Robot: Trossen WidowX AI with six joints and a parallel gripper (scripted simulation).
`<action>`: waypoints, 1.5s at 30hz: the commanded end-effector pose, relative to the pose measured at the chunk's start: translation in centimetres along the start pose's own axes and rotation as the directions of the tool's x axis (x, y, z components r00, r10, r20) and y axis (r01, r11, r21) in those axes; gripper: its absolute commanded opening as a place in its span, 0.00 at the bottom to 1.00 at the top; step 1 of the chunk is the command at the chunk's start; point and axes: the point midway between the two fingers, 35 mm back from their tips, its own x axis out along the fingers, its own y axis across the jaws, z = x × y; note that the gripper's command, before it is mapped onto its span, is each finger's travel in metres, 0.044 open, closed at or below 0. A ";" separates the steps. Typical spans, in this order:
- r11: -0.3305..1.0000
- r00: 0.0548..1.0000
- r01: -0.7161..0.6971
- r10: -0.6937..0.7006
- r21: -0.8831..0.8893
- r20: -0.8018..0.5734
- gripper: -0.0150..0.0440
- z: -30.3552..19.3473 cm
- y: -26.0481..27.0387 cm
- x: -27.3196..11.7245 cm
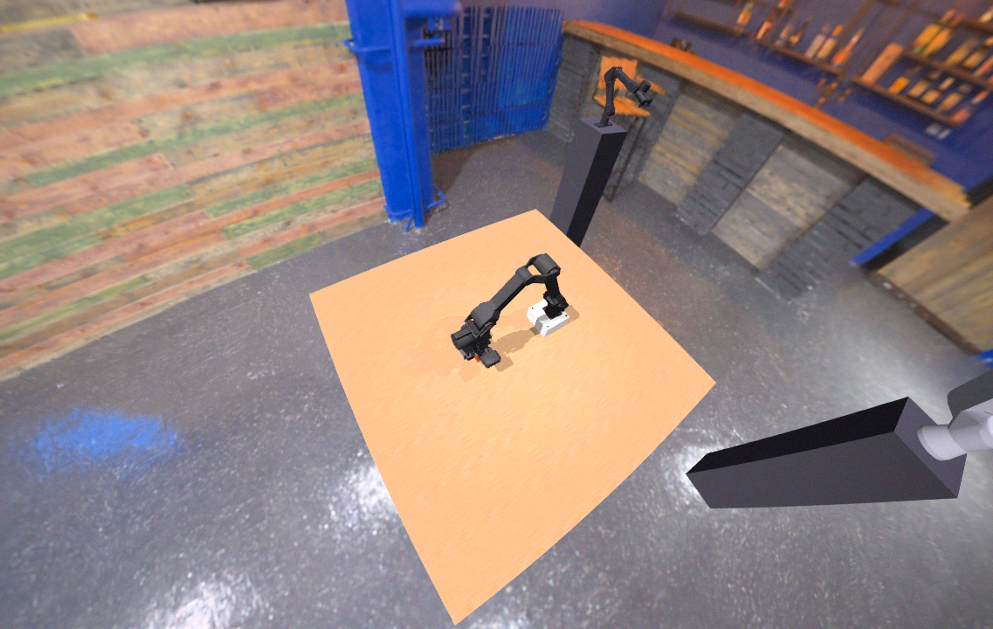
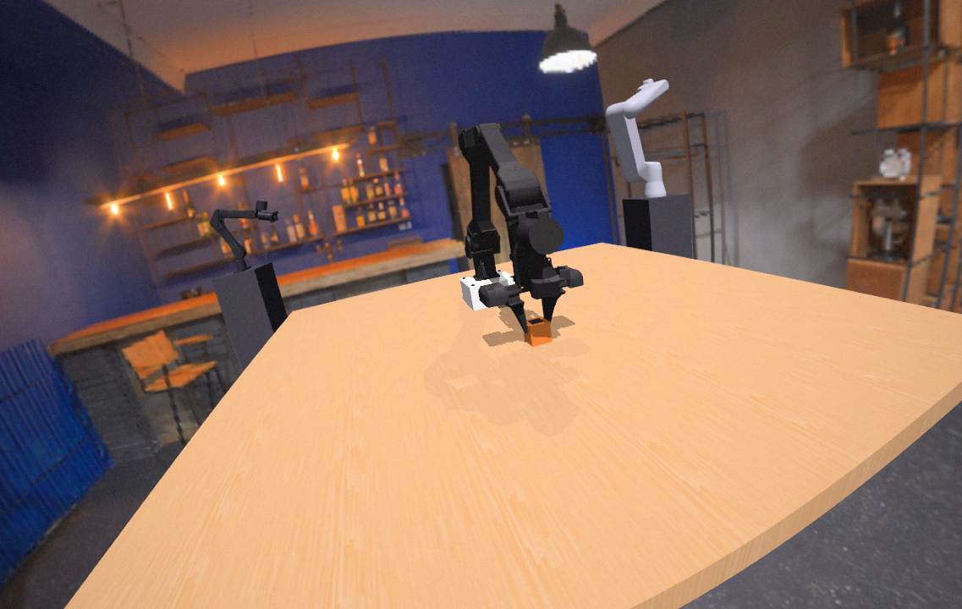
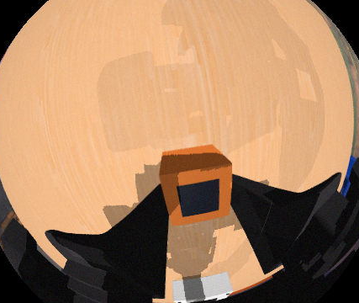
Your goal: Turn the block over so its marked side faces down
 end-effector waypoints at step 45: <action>1.000 0.868 -0.004 0.006 -0.005 0.496 0.25 -0.5 0.1 -2.1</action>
